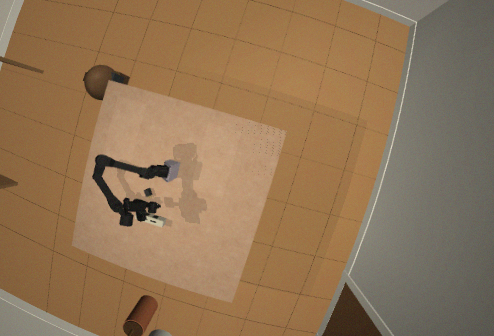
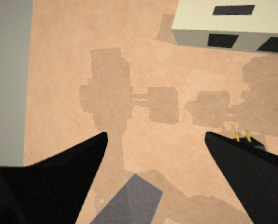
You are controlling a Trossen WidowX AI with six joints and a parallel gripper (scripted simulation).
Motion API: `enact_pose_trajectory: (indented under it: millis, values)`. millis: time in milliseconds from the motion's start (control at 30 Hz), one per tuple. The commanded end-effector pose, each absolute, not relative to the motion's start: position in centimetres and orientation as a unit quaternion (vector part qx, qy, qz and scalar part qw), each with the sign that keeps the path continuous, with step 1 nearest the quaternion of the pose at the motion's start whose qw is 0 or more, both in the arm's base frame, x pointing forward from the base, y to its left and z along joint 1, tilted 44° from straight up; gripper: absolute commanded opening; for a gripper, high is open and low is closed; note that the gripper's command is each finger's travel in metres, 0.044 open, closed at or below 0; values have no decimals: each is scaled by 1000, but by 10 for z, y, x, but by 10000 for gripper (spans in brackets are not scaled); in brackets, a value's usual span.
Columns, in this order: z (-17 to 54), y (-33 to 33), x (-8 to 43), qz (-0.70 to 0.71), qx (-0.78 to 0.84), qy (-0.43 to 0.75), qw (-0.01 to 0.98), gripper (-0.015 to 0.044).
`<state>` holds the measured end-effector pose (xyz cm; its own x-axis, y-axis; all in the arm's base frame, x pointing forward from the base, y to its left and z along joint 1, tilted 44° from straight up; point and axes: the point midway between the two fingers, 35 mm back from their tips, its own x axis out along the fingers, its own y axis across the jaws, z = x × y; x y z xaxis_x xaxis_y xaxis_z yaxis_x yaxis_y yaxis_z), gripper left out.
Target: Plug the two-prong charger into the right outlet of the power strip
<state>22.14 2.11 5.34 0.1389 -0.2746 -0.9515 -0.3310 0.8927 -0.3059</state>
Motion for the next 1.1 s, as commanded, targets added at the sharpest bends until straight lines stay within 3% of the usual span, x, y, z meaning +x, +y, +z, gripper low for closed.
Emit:
enact_pose_trajectory:
  millis: [0,533,1067]
  values:
    - [55,-7,220,-5,-290,665,688,440]
    - [75,-92,212,-68,-459,706,535,440]
    - [68,-101,213,-68,-461,707,533,440]
